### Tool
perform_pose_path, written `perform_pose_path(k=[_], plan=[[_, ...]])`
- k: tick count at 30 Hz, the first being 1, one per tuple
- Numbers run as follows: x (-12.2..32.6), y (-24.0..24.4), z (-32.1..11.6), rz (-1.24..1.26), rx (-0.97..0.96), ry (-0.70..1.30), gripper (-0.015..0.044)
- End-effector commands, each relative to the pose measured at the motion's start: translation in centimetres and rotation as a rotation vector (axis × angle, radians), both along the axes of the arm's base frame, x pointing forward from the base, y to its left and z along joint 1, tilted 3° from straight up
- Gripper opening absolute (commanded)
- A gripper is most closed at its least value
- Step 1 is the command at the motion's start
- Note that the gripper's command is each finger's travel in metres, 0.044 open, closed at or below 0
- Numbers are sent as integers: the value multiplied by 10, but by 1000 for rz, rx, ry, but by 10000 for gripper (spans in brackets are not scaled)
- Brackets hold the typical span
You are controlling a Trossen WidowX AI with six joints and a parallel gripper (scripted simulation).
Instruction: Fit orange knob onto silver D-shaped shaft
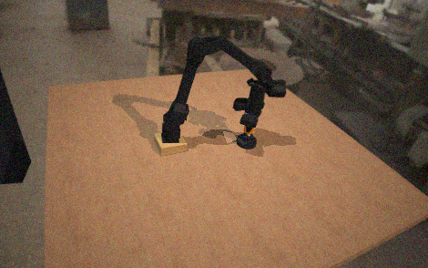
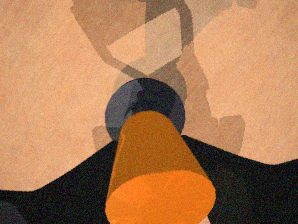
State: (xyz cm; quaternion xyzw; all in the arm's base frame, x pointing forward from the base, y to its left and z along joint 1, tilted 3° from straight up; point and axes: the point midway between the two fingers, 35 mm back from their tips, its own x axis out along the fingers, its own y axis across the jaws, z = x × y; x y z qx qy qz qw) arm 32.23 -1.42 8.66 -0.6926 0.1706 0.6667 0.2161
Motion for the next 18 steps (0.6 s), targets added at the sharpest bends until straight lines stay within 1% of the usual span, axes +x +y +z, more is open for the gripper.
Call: perform_pose_path(k=[1,18], plan=[[2,0,1,6,-2,-7,0],[9,-1,4,6,-2,-8,0]])
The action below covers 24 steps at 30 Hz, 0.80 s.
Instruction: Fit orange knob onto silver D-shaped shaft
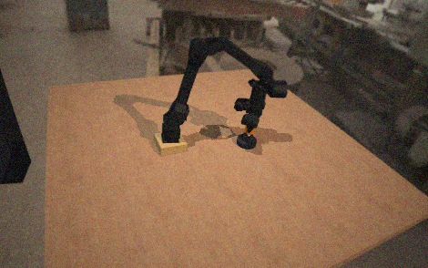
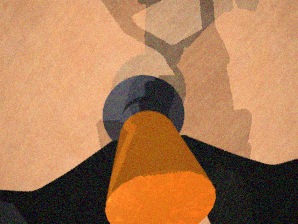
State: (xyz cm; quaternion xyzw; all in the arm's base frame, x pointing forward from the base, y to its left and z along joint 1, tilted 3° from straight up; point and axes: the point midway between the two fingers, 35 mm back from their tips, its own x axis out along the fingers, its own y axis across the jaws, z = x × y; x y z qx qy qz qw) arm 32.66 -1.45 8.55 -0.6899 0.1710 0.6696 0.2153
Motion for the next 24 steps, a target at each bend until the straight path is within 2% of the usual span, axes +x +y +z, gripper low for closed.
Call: perform_pose_path(k=[1,24], plan=[[5,0,5,5,-2,-16,0],[6,0,2,5,-2,-16,0]])
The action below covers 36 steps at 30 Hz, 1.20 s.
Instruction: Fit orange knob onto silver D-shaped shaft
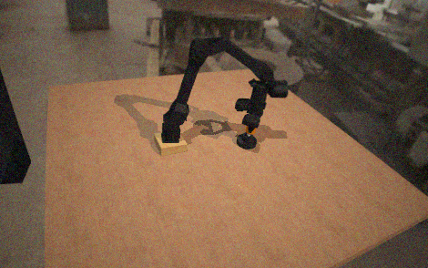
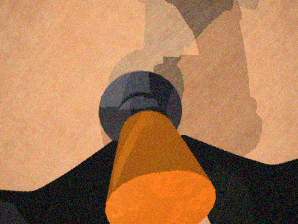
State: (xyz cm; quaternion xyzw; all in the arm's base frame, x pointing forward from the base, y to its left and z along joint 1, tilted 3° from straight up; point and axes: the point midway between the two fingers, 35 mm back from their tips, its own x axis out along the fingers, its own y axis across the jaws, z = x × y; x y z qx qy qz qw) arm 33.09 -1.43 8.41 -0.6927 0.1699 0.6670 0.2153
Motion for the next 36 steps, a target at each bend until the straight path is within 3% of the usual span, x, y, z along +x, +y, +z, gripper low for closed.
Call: perform_pose_path(k=[1,10,36], plan=[[1,0,4,4,-2,-8,0],[-3,0,6,212,-13,-18,0],[-5,0,4,212,-13,-18,0]])
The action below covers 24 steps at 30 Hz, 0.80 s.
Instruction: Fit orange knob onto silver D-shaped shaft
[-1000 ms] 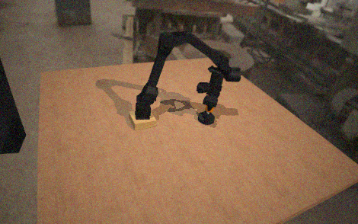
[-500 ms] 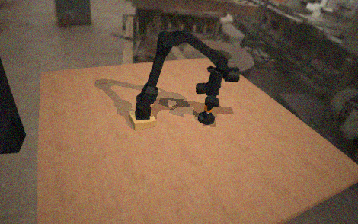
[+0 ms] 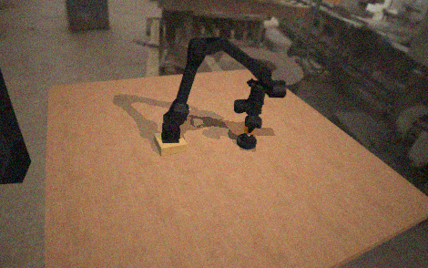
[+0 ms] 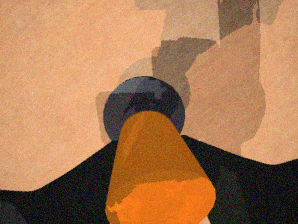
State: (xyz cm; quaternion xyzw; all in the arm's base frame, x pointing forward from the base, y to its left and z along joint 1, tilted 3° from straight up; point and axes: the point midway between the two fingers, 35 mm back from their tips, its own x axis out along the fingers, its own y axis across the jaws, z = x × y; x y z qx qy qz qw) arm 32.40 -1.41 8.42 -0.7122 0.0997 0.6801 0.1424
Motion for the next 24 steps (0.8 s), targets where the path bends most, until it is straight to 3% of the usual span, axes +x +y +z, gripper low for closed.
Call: perform_pose_path(k=[1,7,24], plan=[[2,0,4,6,-1,-5,0],[3,0,5,-176,9,4,0],[7,-1,7,-1352,77,65,0]])
